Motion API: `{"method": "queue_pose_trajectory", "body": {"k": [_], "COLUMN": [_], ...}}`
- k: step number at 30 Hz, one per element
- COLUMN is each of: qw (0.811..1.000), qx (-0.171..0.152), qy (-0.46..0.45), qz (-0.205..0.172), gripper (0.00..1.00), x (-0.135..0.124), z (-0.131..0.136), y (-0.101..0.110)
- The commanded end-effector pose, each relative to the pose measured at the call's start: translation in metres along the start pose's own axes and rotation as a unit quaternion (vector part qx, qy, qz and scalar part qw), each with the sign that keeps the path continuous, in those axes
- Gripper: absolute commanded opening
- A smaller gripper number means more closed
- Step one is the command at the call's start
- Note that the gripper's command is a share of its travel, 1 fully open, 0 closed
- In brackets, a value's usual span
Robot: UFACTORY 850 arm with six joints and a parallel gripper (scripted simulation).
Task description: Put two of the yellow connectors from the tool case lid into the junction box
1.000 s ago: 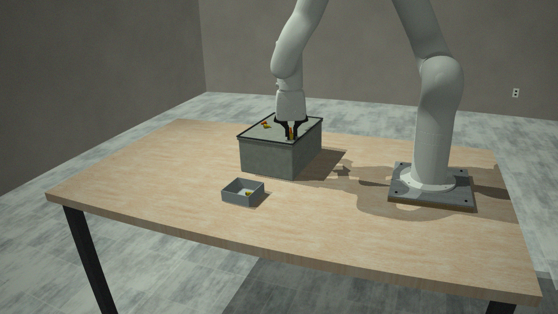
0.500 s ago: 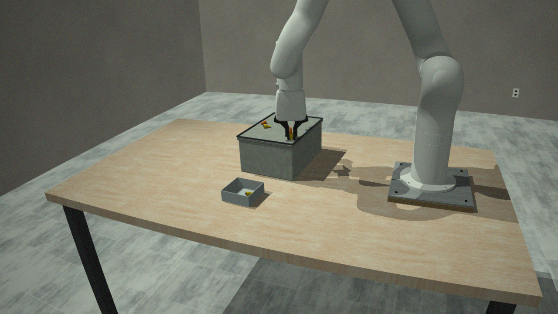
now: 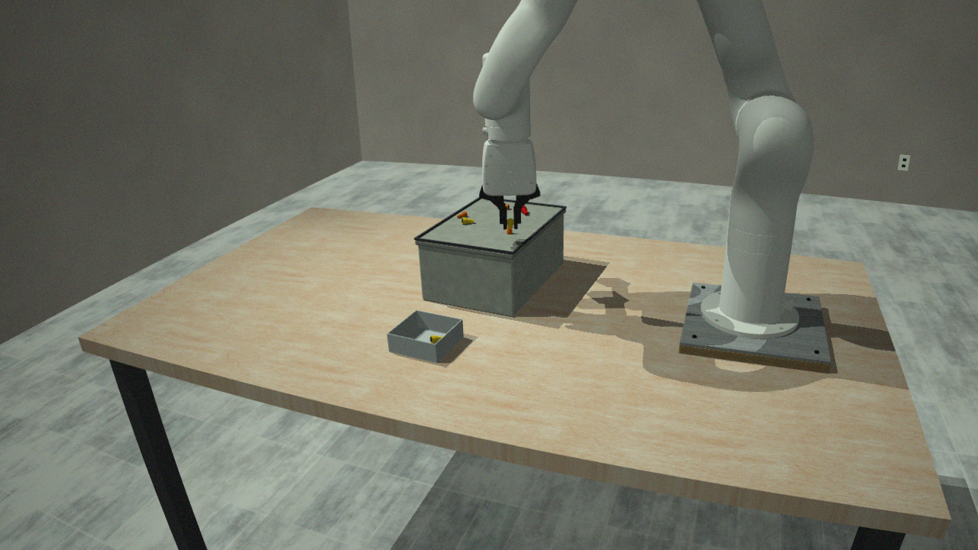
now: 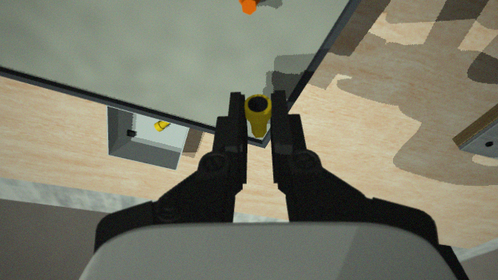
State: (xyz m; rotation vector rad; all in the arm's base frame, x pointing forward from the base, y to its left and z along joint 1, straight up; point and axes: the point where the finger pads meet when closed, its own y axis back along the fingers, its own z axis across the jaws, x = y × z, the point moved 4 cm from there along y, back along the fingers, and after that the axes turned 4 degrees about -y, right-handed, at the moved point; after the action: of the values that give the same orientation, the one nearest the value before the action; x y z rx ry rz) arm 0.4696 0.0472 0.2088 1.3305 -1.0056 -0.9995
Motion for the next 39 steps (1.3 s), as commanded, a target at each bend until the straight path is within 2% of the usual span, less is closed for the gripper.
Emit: {"method": "queue_pose_trajectory", "body": {"k": [1, 8, 27, 33, 39], "qw": [1.0, 1.0, 1.0, 1.0, 1.0], "qx": [0.001, 0.001, 0.001, 0.001, 0.001], "qy": [0.0, 0.0, 0.0, 0.0, 0.0], "qz": [0.0, 0.0, 0.0, 0.0, 0.0], "gripper": [0.02, 0.02, 0.02, 0.02, 0.02], "x": [0.0, 0.0, -0.003, -0.021, -0.059], "z": [-0.001, -0.001, -0.003, -0.017, -0.047], "y": [0.02, 0.037, 0.038, 0.038, 0.038]}}
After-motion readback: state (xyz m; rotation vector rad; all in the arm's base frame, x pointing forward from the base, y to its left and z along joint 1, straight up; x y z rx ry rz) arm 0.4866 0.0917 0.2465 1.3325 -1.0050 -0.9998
